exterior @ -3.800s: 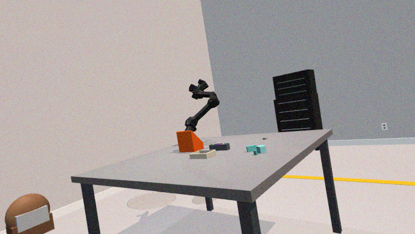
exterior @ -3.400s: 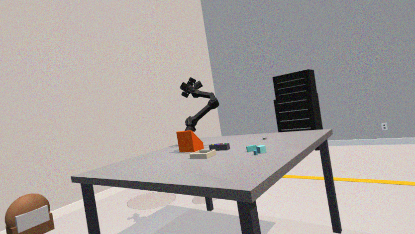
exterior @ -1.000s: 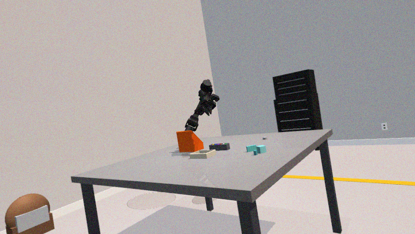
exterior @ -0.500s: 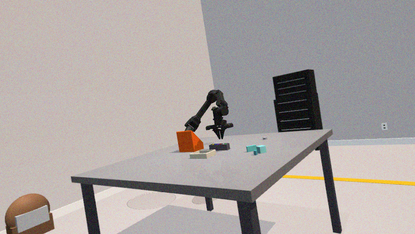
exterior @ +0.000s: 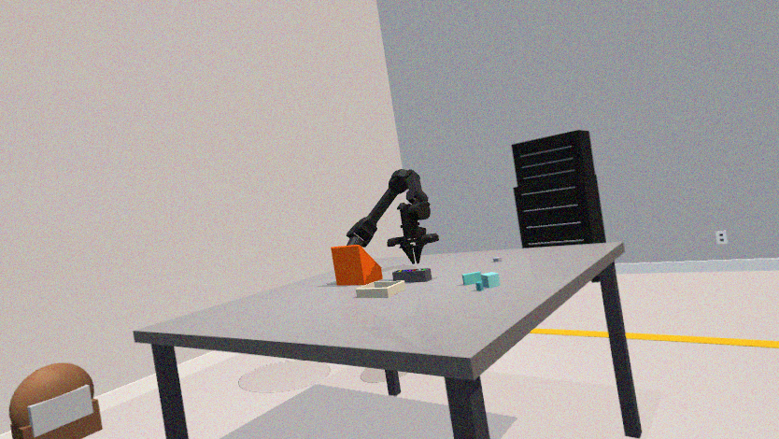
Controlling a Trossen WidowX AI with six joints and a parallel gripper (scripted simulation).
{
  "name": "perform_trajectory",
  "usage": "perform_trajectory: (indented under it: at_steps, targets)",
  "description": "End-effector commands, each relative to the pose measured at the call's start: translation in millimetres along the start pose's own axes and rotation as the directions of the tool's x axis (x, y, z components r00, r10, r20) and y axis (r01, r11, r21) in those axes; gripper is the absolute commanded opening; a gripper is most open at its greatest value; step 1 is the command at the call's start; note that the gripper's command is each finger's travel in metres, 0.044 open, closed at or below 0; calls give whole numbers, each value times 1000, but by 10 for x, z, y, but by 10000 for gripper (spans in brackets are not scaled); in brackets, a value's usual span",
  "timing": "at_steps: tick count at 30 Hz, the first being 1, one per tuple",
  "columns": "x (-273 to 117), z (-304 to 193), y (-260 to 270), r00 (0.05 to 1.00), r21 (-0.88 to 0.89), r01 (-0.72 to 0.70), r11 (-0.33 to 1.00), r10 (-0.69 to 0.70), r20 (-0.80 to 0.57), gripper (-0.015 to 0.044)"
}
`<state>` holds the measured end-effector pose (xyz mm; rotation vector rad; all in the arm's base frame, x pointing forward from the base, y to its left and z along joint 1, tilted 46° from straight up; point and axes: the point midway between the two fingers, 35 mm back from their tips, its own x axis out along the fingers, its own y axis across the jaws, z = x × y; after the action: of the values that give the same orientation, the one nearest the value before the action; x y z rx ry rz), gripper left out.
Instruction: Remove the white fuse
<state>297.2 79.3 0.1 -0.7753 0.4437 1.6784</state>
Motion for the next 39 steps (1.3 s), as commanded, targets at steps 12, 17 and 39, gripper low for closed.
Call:
perform_trajectory:
  at_steps: [12, 17, 39]
  targets:
    - [145, 22, -25, 1000, 4, 4, 1000, -4, 5, 74]
    - [192, 29, -31, 1000, 4, 4, 1000, -4, 6, 74]
    - [266, 32, -33, 1000, 4, 4, 1000, -4, 6, 74]
